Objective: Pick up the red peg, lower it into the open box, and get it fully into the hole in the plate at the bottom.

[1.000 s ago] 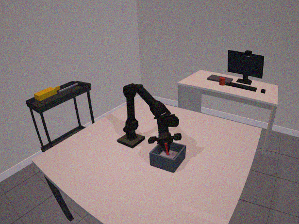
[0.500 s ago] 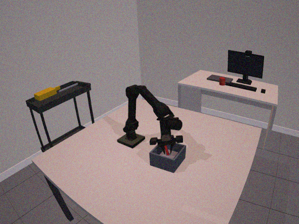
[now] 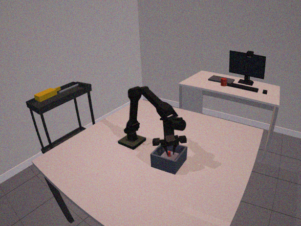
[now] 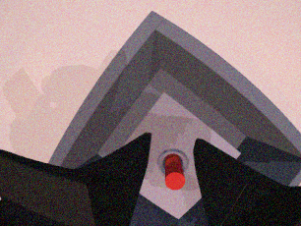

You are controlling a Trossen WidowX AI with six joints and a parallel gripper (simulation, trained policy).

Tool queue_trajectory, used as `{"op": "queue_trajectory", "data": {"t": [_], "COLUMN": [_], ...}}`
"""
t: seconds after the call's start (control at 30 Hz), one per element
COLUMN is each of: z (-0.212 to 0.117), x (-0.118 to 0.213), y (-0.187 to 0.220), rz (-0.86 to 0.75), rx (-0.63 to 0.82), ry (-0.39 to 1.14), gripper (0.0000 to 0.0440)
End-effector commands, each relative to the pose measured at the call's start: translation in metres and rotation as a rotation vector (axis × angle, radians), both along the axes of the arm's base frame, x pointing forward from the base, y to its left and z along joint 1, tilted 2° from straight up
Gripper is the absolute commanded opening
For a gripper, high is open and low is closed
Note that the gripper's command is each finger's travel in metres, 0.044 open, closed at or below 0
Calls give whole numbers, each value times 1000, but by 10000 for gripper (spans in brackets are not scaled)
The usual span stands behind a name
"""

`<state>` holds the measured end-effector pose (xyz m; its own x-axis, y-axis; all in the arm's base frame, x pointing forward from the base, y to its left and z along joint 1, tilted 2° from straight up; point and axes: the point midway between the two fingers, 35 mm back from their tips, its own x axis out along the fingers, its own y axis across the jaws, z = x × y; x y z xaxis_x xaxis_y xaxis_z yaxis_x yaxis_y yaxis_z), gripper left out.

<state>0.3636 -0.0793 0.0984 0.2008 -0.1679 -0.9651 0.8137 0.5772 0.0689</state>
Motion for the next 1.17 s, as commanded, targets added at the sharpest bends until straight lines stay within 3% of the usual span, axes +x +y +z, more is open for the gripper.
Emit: {"op": "queue_trajectory", "data": {"t": [0.0, 0.6, 1.13], "z": [1, -1, 7], "x": [8, 30, 31], "y": [-6, -39, -88], "rz": [9, 10, -25], "rx": [-5, 12, -25], "ry": [3, 39, 60], "gripper": [143, 121, 128]}}
